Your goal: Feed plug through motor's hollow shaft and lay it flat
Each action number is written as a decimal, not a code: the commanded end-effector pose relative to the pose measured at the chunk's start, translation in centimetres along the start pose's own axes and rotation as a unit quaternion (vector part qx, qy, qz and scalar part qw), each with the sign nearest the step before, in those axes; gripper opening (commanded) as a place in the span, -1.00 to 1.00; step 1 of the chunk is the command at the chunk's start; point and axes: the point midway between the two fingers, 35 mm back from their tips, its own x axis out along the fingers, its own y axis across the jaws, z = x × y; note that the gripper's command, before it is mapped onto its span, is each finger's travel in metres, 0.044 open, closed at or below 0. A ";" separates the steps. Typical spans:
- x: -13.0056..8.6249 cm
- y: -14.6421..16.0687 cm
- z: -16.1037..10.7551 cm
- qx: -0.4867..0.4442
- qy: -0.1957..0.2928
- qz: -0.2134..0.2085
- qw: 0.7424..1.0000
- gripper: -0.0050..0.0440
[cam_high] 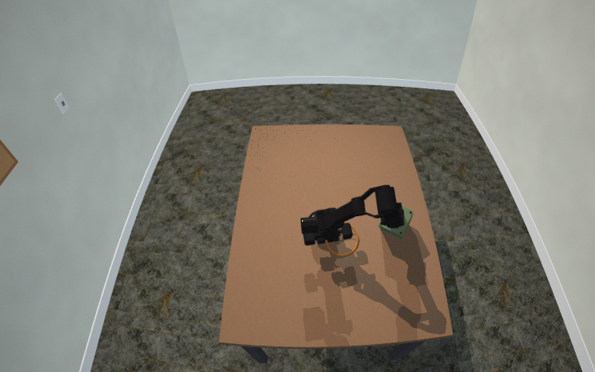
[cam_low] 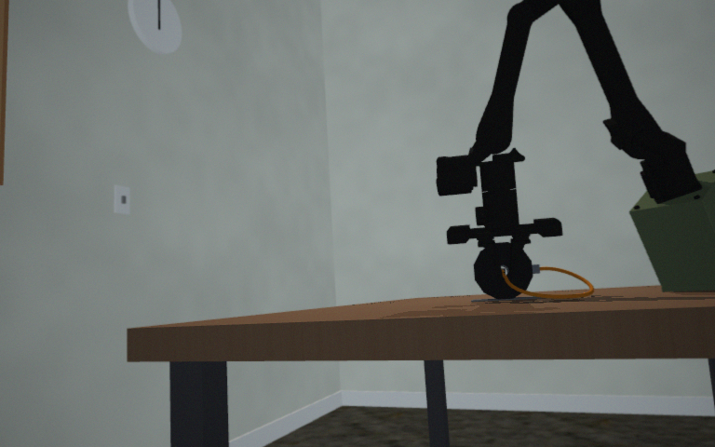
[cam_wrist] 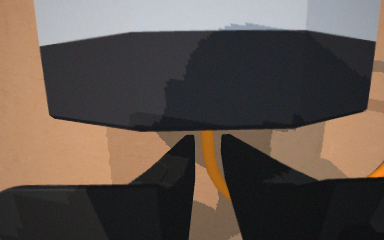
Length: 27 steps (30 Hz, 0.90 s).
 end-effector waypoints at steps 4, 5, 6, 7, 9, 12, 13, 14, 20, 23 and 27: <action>-0.6 0.1 -0.2 0.000 0.000 0.000 1.000 -0.39; -1.4 0.2 -0.5 -0.001 0.001 0.000 1.000 -0.39; -2.2 0.3 -0.7 -0.001 0.001 0.000 1.000 -0.39; -2.6 0.4 -0.9 -0.001 0.002 0.000 1.000 -0.39; -2.8 0.4 -1.0 -0.001 0.002 0.000 1.000 -0.39; -2.8 0.4 -1.0 -0.001 0.002 0.000 1.000 -0.39; -2.8 0.4 -1.0 -0.001 0.002 0.000 1.000 -0.39; -2.8 0.4 -1.0 -0.001 0.002 0.000 1.000 -0.39; -0.2 -0.3 -1.0 -0.001 0.002 0.000 1.000 -0.39; -0.2 -0.3 -1.0 -0.001 0.002 0.000 1.000 -0.39; -0.2 -0.3 -1.0 -0.001 0.002 0.000 1.000 -0.39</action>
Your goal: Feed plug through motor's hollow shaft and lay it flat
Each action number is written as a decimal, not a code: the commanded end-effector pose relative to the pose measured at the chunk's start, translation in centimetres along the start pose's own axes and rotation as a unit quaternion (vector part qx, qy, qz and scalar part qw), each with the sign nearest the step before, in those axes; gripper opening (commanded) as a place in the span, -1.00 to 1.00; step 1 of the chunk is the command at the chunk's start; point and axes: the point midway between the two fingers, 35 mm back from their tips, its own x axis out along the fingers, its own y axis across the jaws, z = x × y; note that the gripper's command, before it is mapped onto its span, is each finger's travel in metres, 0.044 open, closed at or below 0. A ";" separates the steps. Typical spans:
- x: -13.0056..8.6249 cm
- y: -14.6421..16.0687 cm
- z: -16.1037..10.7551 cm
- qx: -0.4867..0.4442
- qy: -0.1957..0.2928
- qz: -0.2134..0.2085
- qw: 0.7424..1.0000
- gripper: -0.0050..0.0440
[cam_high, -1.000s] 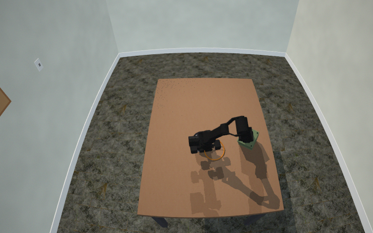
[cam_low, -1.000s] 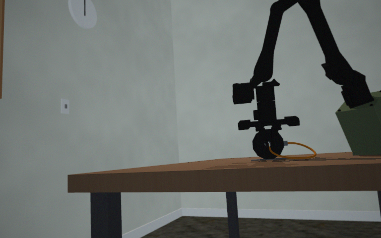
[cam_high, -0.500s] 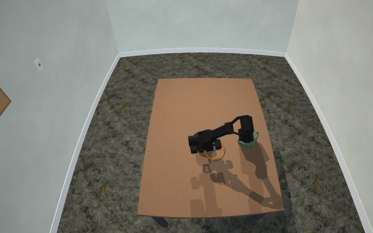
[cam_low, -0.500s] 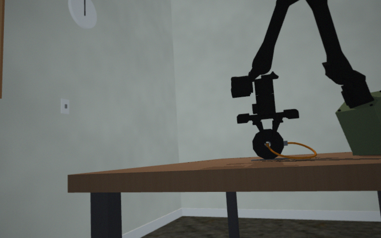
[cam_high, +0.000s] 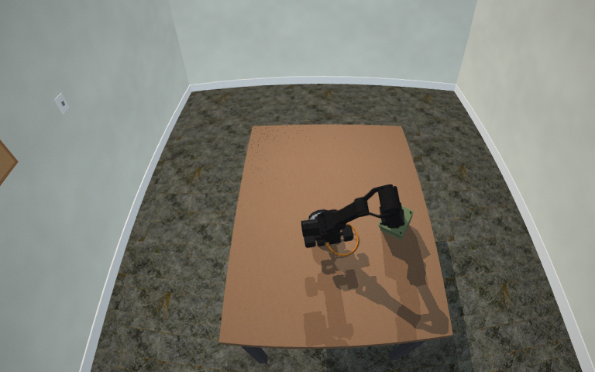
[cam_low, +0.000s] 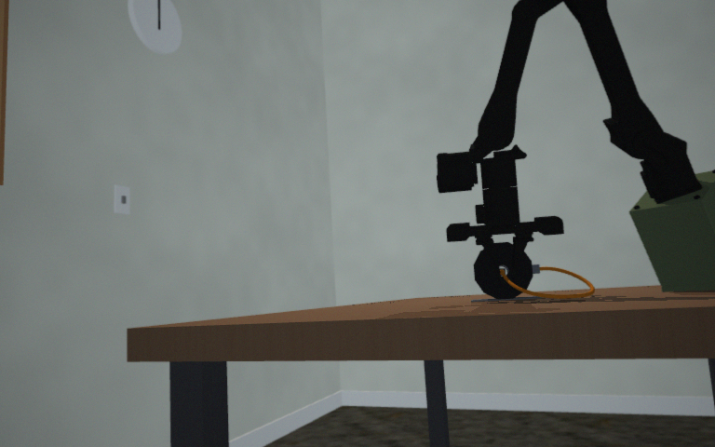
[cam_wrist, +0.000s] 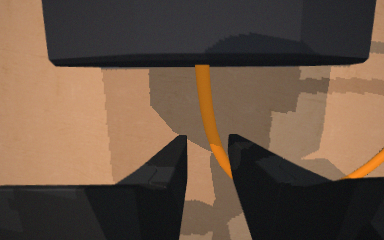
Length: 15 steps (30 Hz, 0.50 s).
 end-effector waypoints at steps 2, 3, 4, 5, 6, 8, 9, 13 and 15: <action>0.3 -0.3 0.1 0.003 -0.002 -0.004 1.000 -0.39; 0.3 -0.3 0.1 0.003 -0.002 -0.004 1.000 -0.39; 0.3 -0.3 0.1 0.003 -0.002 -0.004 1.000 -0.39; 0.4 -0.3 0.1 0.003 -0.002 -0.004 1.000 -0.39; 0.5 -0.2 0.2 0.003 -0.002 -0.004 1.000 -0.39; 0.7 -0.2 0.3 0.003 -0.002 -0.004 1.000 -0.39; 0.8 -0.2 0.4 0.003 -0.002 -0.004 1.000 -0.39; 0.8 -0.2 0.4 0.003 -0.002 -0.004 1.000 -0.39; 0.8 -0.2 0.4 0.003 -0.002 -0.004 1.000 -0.39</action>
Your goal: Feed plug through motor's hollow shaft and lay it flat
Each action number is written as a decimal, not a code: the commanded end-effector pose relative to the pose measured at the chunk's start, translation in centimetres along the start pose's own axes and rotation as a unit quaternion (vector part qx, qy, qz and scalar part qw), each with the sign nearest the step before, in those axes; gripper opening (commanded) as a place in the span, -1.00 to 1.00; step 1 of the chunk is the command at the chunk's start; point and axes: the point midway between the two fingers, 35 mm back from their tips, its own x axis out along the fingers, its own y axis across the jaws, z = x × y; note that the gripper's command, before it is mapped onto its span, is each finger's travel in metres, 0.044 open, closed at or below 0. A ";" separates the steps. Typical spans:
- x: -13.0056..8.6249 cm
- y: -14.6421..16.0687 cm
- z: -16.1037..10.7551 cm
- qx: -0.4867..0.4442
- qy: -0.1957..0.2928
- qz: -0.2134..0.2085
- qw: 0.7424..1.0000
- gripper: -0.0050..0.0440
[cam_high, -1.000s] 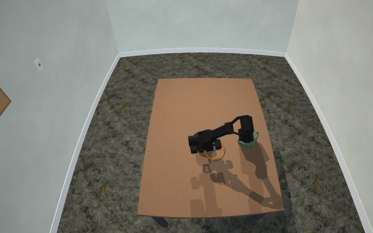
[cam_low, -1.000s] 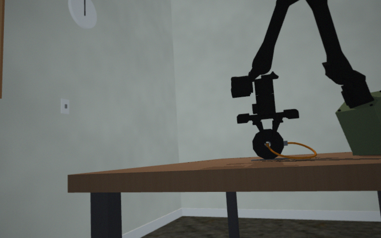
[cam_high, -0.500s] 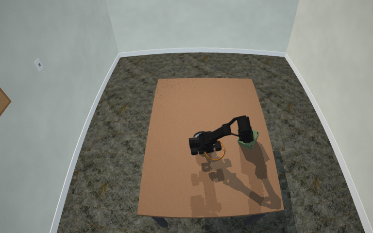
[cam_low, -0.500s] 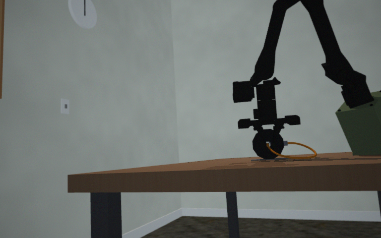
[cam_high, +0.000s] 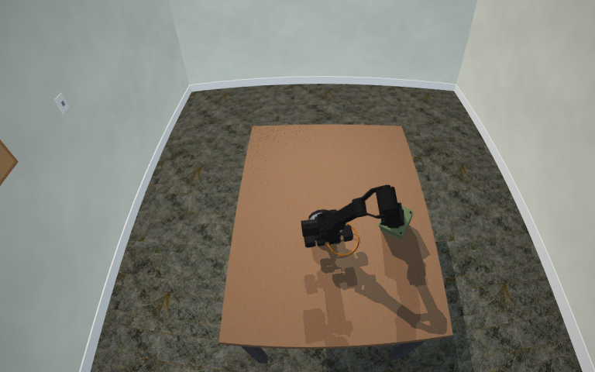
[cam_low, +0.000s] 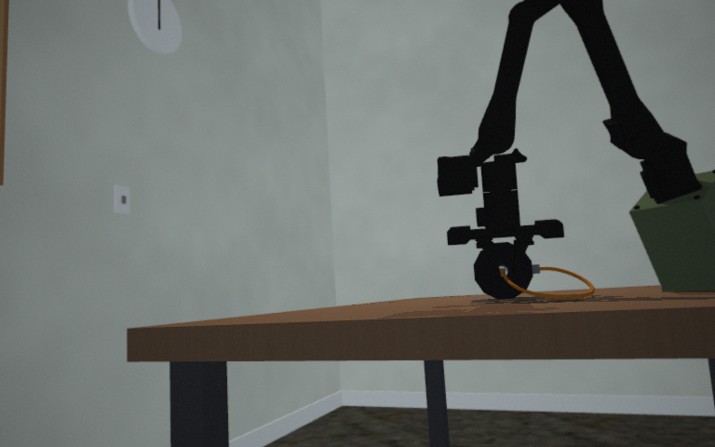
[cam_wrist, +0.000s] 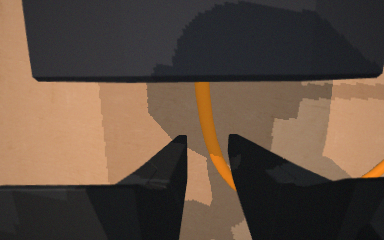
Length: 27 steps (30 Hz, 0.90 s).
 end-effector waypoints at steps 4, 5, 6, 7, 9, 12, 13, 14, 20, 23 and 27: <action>0.0 0.0 0.0 0.000 0.000 0.000 1.000 -0.47; 0.0 0.0 0.0 0.000 0.000 0.000 1.000 -0.47; 0.0 0.0 0.0 0.000 0.000 0.000 1.000 -0.47; 0.0 0.0 0.0 0.000 0.000 0.000 1.000 -0.50; 0.0 0.0 0.0 0.000 0.000 0.000 1.000 -0.55; 0.0 0.0 0.0 0.000 0.000 0.000 1.000 -0.63; 0.0 0.0 0.0 0.000 0.000 0.000 1.000 -0.66; 0.0 0.0 0.0 0.000 0.000 0.000 1.000 -0.69; 0.0 0.0 0.0 0.000 0.000 0.000 1.000 -0.80; 0.0 0.0 0.0 0.000 0.000 0.000 1.000 -0.80; -0.1 0.1 0.4 0.001 -0.001 -0.002 1.000 -0.80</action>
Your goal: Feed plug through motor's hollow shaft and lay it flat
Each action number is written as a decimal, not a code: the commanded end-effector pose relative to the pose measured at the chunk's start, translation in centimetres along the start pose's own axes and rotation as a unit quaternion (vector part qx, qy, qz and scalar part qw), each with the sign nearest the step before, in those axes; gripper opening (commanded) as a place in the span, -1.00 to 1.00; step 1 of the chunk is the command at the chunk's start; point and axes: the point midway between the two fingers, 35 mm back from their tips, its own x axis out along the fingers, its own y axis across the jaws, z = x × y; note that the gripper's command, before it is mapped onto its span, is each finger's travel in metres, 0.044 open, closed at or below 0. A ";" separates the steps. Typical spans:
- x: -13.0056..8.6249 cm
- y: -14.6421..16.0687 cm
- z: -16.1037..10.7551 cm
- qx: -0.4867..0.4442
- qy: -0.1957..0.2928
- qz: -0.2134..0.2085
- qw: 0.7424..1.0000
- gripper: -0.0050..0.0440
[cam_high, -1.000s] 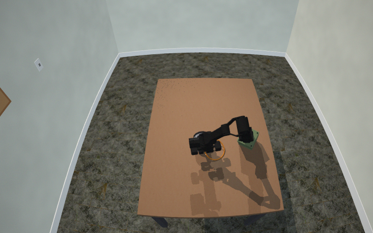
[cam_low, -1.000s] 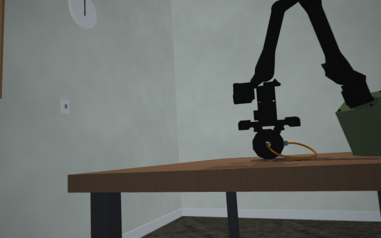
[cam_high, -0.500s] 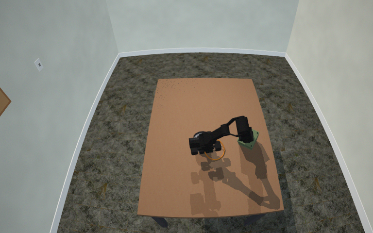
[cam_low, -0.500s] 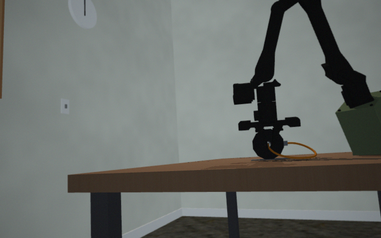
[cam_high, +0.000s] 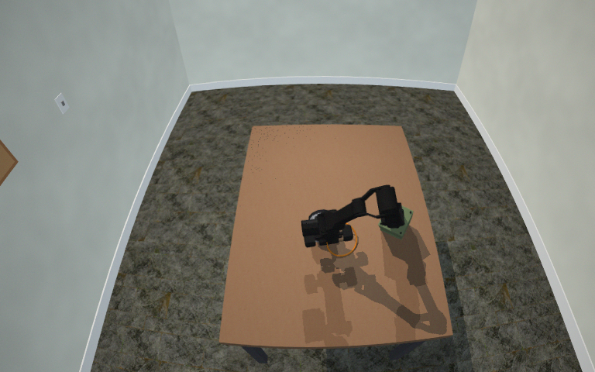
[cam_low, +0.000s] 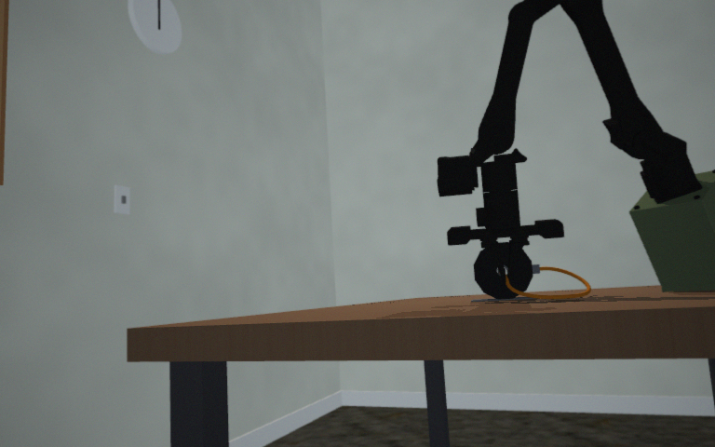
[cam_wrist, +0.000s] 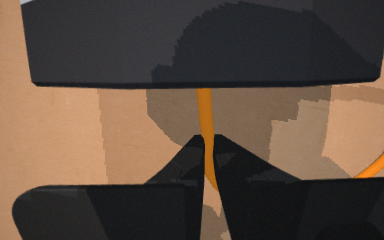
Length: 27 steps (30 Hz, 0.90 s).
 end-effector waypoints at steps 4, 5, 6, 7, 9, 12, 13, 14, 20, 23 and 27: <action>-0.2 0.2 0.8 0.000 -0.001 -0.002 1.000 -0.80; -0.2 0.2 0.9 0.000 -0.001 -0.002 1.000 -0.80; -0.2 0.2 0.9 0.000 -0.001 -0.002 1.000 -0.80; -0.2 0.2 0.9 0.000 -0.001 -0.002 1.000 -0.80; -0.2 0.2 0.9 0.000 -0.001 -0.002 1.000 -0.80; -0.2 0.1 0.8 0.001 -0.003 -0.003 1.000 -0.60; -0.2 0.1 0.8 0.001 -0.003 -0.003 1.000 -0.60; -0.2 0.1 0.8 0.001 -0.003 -0.003 1.000 -0.50; -0.2 0.2 0.7 0.000 -0.003 -0.002 1.000 -0.29; -0.8 1.4 -0.8 -0.021 -0.010 0.008 1.000 -0.14; -4.0 5.9 -0.4 -0.042 -0.010 0.069 0.997 -0.14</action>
